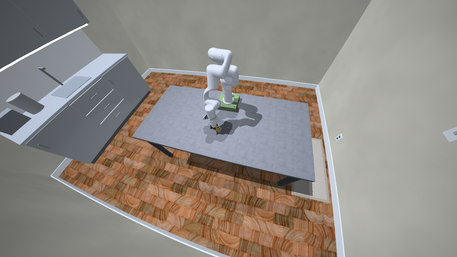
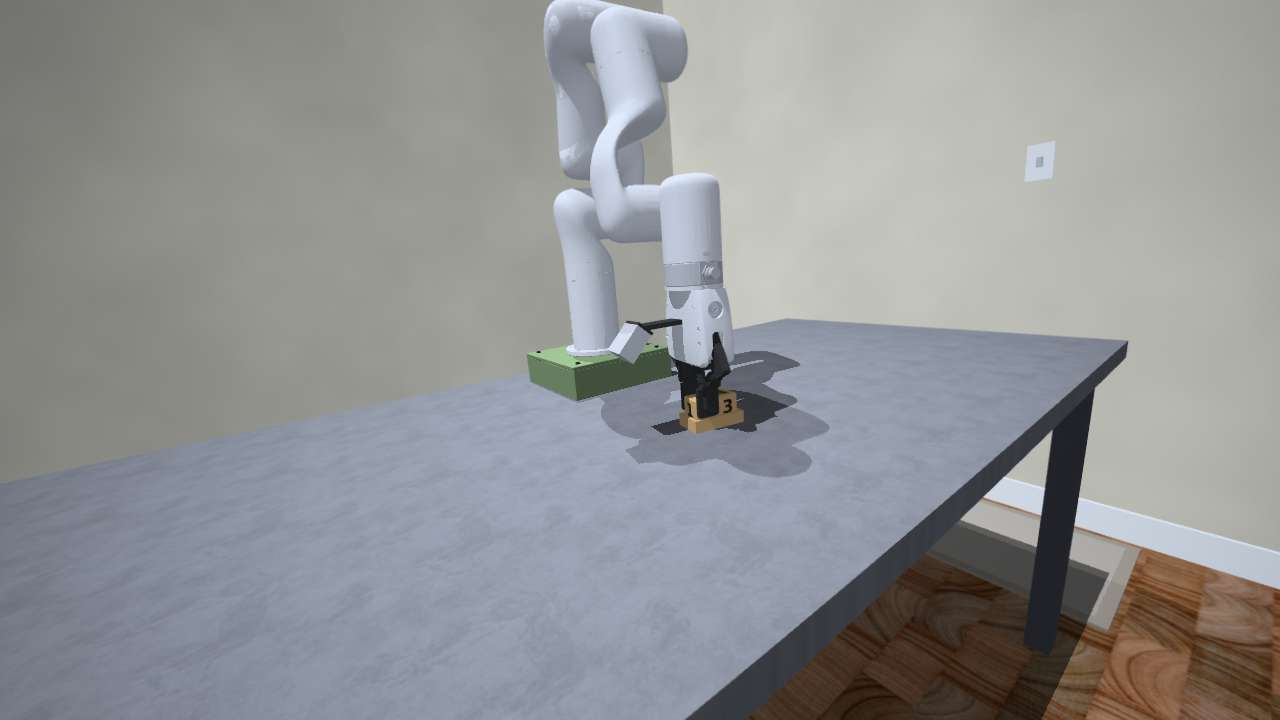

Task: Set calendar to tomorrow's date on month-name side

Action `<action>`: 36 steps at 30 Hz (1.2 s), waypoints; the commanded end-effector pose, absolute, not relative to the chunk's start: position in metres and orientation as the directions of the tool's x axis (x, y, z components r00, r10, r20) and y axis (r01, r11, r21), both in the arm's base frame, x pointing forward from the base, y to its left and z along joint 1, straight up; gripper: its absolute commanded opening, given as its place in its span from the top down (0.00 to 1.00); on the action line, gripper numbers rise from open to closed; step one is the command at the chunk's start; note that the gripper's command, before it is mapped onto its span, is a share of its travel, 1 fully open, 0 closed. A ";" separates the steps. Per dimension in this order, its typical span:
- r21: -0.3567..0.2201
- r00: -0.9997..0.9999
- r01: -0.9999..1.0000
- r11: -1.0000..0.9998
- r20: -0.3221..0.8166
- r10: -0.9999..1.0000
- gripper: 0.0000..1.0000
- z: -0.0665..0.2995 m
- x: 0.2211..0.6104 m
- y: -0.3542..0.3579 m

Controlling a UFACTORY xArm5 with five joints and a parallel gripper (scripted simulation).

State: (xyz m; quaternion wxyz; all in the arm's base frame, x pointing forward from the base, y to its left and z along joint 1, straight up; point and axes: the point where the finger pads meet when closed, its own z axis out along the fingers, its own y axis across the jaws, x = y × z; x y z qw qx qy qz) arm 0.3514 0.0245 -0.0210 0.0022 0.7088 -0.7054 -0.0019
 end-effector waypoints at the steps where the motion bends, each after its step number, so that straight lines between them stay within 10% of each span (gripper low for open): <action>1: 0.001 0.005 -1.000 -0.005 0.000 -1.000 0.71 -0.011 0.353 0.025; 17: 0.001 0.005 -1.000 -0.005 0.000 -1.000 0.71 0.076 0.353 0.025; 36: 0.001 -0.020 -1.000 0.020 0.000 -1.000 0.71 0.079 0.353 0.026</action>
